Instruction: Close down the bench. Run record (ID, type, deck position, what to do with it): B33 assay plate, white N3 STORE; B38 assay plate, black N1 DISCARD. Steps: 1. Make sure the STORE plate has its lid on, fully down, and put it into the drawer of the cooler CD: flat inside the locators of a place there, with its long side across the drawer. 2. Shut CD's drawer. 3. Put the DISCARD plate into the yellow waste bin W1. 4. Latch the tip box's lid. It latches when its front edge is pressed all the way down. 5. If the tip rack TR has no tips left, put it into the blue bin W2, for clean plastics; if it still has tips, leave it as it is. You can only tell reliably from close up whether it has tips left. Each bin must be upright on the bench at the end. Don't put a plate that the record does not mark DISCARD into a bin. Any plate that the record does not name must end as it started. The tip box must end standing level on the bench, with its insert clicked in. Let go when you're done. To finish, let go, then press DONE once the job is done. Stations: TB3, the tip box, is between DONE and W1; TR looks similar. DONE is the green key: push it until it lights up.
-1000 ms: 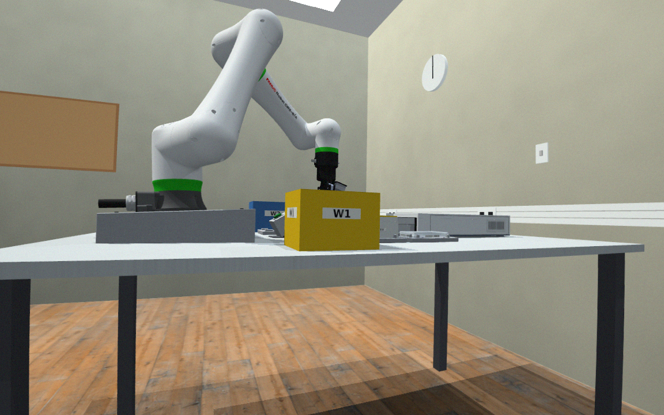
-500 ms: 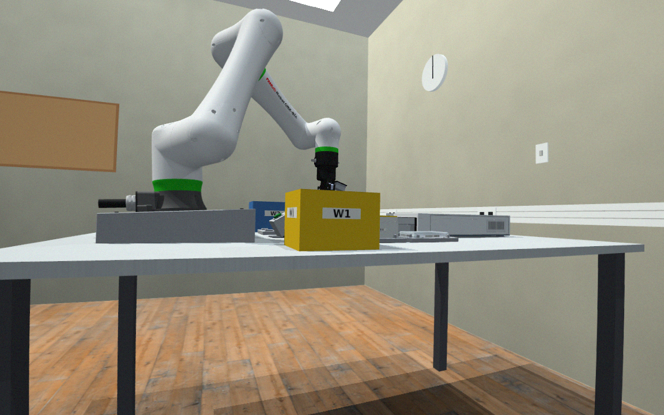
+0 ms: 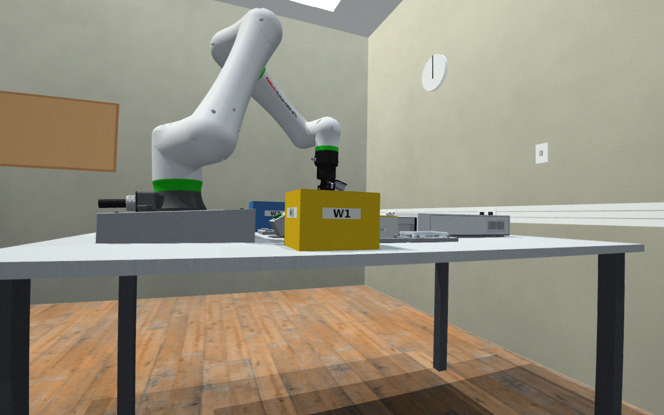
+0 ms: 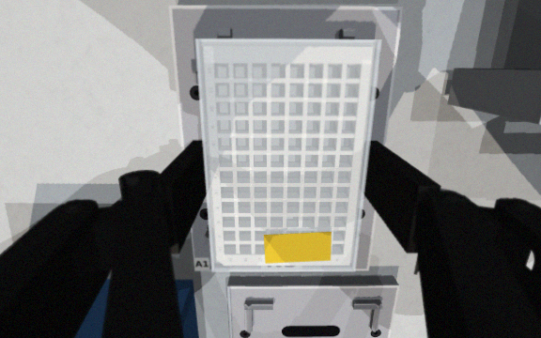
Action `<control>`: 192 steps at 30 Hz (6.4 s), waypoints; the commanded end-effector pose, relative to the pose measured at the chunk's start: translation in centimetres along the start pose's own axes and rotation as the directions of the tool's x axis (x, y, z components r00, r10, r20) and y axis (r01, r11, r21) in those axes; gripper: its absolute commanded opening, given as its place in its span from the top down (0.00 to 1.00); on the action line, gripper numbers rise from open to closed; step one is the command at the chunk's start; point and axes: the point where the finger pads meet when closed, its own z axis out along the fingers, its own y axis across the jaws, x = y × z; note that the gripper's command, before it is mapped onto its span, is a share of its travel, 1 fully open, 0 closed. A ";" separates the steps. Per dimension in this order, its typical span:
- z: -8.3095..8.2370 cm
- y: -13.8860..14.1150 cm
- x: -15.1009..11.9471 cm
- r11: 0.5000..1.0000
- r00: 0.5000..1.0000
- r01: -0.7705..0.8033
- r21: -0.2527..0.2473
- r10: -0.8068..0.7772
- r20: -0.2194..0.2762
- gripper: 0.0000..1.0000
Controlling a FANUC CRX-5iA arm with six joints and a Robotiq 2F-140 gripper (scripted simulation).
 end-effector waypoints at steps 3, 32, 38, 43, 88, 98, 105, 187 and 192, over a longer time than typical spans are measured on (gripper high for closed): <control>-0.3 0.0 0.1 1.000 1.000 0.000 0.000 0.000 -0.002 0.90; -3.4 0.0 0.1 1.000 1.000 0.000 0.000 0.000 -0.002 0.90; -4.2 0.0 0.1 1.000 1.000 0.000 0.000 0.000 -0.002 0.90; -4.6 0.0 0.1 1.000 1.000 0.000 0.000 0.000 -0.002 0.90; -10.1 0.0 0.1 1.000 1.000 0.000 0.000 0.000 -0.002 0.90; -11.2 0.0 0.1 1.000 1.000 0.000 0.000 0.000 -0.002 0.90; -12.1 0.0 0.1 1.000 1.000 0.000 0.000 0.000 -0.002 0.90; -12.2 14.7 9.3 -0.001 -0.001 1.000 -0.002 -1.000 0.000 0.90; -12.2 15.6 9.9 -0.001 -0.001 1.000 -0.002 -1.000 0.000 0.90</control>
